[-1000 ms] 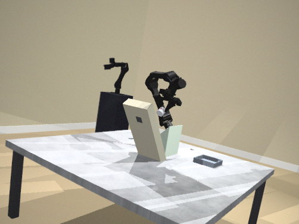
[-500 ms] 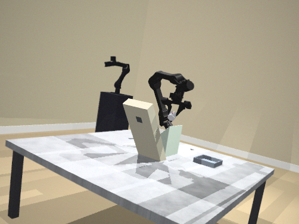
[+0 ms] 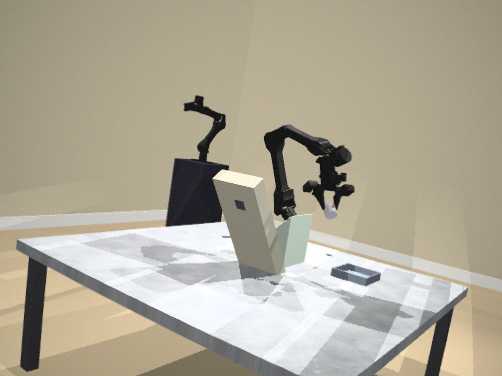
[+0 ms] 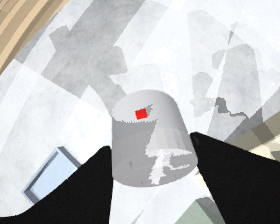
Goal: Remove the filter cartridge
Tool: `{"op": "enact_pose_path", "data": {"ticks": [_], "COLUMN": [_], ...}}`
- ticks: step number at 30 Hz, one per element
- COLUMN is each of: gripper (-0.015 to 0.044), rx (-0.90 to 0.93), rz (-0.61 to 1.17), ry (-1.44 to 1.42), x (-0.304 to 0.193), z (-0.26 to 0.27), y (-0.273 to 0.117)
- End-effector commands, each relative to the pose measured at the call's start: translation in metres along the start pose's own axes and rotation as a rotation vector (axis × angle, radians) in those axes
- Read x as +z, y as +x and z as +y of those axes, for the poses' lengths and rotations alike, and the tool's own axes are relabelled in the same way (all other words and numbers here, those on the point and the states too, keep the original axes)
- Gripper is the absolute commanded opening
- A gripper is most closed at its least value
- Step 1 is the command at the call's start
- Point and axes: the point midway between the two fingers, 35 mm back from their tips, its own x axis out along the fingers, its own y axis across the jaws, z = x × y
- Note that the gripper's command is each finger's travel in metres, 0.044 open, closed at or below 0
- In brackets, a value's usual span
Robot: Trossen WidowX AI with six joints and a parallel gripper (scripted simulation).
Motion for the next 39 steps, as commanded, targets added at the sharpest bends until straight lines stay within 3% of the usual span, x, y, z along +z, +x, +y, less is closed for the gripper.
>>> {"op": "enact_pose_path", "data": {"ticks": [1, 14, 27, 39], "gripper": [0.0000, 0.0000, 0.0000, 0.0000], "rx": [0.085, 0.151, 0.326, 0.452], "rz": [-0.015, -0.030, -0.036, -0.015], "ry": [-0.173, -0.287, -0.576, -0.805], "x": [-0.006, -0.017, -0.090, -0.162], "z": [0.032, 0.065, 0.153, 0.189], "y": [0.009, 0.019, 0.060, 0.089]}}
